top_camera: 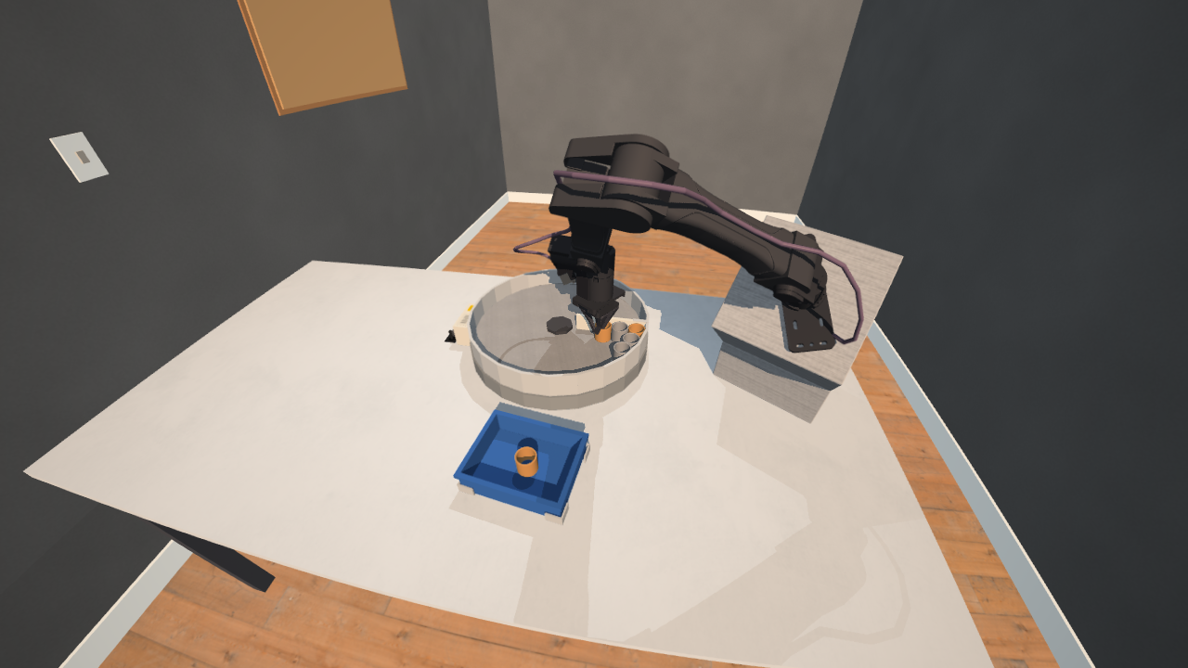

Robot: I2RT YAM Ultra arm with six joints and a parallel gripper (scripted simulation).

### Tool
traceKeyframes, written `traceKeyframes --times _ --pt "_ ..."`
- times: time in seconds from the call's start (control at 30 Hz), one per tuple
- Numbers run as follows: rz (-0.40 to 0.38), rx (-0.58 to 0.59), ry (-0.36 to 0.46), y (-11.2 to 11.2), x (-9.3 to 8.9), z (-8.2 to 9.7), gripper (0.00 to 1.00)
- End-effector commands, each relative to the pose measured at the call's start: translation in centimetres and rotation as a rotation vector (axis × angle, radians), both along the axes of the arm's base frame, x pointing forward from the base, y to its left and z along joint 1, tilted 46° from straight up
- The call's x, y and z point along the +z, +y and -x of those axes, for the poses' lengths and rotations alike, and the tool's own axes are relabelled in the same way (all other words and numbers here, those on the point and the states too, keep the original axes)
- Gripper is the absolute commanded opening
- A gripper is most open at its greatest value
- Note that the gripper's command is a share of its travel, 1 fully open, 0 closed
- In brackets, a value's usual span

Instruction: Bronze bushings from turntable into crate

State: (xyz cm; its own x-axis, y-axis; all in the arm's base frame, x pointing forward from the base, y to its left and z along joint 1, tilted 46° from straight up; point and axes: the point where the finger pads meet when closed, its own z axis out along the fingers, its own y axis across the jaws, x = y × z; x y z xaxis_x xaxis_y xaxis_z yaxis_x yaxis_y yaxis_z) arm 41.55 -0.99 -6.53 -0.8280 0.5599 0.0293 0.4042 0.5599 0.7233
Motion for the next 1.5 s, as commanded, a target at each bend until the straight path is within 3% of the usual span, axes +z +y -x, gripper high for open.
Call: traceKeyframes --times 0.0,0.07,0.1,1.47 --pt "-0.001 -0.021 0.028 -0.41 -1.19 0.86 0.15" --pt "-0.001 -0.021 0.028 -0.41 -1.19 0.86 0.15" --pt "-0.001 -0.021 0.028 -0.41 -1.19 0.86 0.00" --pt "0.004 -0.023 0.020 -0.70 -1.09 0.64 0.00"
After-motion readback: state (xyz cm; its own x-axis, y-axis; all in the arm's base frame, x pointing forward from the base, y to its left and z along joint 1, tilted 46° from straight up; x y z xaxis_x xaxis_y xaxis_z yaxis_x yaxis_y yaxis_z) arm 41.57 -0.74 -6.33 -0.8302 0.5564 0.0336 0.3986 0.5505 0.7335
